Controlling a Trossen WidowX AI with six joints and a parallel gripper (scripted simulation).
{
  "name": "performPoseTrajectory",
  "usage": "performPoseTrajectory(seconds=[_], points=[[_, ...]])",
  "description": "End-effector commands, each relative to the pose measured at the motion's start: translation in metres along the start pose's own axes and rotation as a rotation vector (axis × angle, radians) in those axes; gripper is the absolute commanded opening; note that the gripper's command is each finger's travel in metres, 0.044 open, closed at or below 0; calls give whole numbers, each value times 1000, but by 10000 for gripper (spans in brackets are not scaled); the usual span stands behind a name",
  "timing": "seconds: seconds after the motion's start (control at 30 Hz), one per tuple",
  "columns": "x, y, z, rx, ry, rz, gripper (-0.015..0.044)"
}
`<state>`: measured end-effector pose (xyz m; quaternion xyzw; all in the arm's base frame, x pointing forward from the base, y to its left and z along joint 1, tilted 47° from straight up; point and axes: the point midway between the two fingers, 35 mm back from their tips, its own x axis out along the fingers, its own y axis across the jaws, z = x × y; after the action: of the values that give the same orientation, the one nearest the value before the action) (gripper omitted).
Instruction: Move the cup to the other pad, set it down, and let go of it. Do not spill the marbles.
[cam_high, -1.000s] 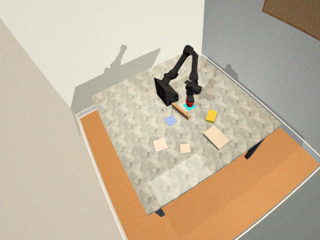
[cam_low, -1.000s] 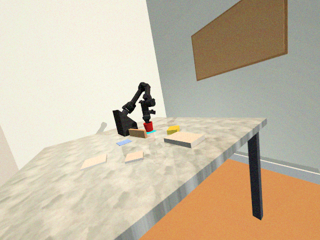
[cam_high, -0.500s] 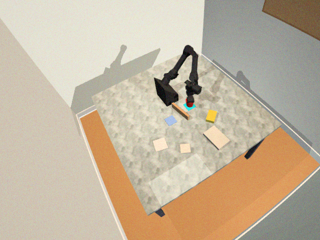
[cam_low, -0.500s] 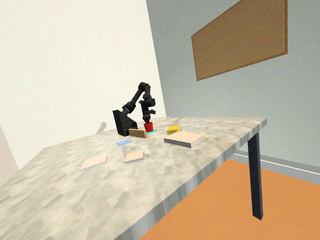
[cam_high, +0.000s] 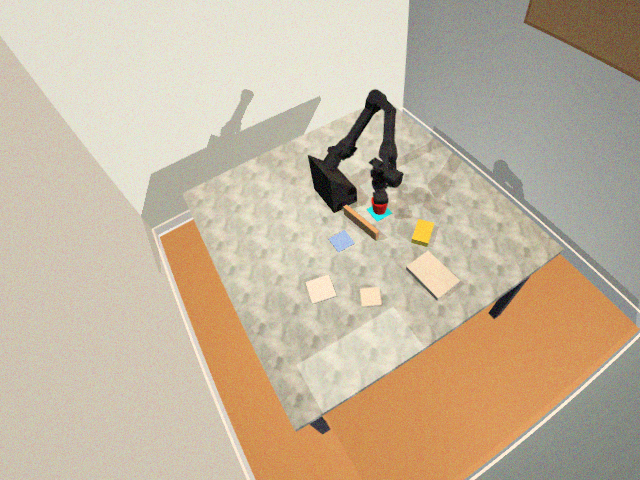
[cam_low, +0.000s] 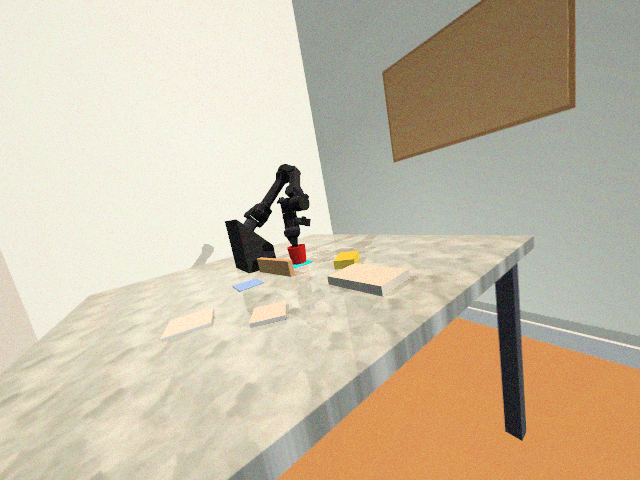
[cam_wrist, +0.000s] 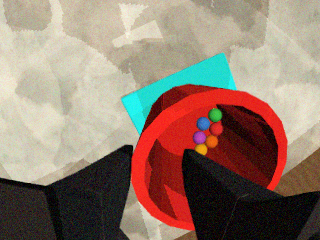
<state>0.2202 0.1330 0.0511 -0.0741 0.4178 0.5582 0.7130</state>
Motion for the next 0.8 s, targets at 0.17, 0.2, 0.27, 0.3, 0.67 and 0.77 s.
performPoseTrajectory(seconds=[0.17,0.2,0.27,0.3,0.67,0.77], points=[[-10,-1,1,-5,-3,-2,128],[-12,-1,1,-5,-3,-2,128],[-14,-2,1,-5,-2,-2,128],[-15,-2,1,-5,-2,-2,128],[-26,-2,-1,-3,-1,-2,128],[-29,-2,-1,-3,-1,-2,128]])
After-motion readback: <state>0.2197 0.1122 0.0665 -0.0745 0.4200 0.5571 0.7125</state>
